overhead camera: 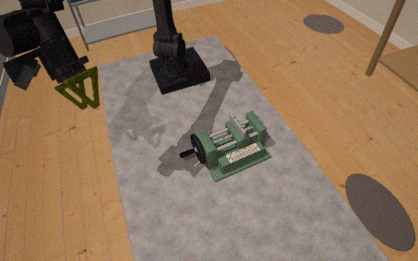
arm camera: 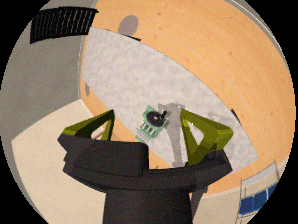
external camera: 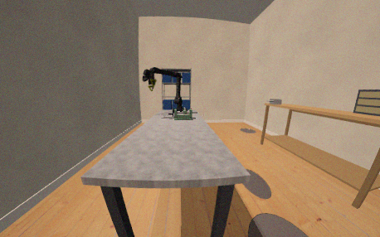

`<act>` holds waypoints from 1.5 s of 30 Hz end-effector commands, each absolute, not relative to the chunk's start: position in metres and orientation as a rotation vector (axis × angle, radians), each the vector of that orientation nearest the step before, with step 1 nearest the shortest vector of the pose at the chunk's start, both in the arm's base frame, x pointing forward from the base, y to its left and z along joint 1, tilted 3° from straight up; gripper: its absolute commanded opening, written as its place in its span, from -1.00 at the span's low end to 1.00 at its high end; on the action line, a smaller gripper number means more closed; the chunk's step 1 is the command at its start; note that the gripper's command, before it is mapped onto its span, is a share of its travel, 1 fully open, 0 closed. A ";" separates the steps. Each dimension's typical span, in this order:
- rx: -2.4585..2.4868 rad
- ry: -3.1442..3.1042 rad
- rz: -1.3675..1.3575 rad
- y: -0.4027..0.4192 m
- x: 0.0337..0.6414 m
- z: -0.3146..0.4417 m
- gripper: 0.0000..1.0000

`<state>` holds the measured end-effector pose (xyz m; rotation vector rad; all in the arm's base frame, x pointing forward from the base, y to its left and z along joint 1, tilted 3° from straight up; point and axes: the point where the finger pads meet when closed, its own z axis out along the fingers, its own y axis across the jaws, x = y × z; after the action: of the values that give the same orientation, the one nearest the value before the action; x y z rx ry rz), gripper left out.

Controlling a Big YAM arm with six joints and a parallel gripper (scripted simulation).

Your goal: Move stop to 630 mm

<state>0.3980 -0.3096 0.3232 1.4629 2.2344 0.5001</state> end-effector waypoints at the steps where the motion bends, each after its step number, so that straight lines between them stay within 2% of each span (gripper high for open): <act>1: 1.414 2.204 0.475 -0.313 0.402 0.348 1.00; 10: 1.743 2.280 0.428 -0.252 0.417 0.277 1.00; 15: 2.060 2.253 0.180 -0.181 0.418 0.223 1.00; 18: 2.060 2.253 0.180 -0.181 0.418 0.223 1.00; 22: 2.188 2.165 -0.026 -0.139 0.409 0.204 1.00; 45: 2.210 2.141 -0.050 -0.138 0.410 0.197 1.00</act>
<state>0.4108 -0.1392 0.1958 2.2047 2.1551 -0.0501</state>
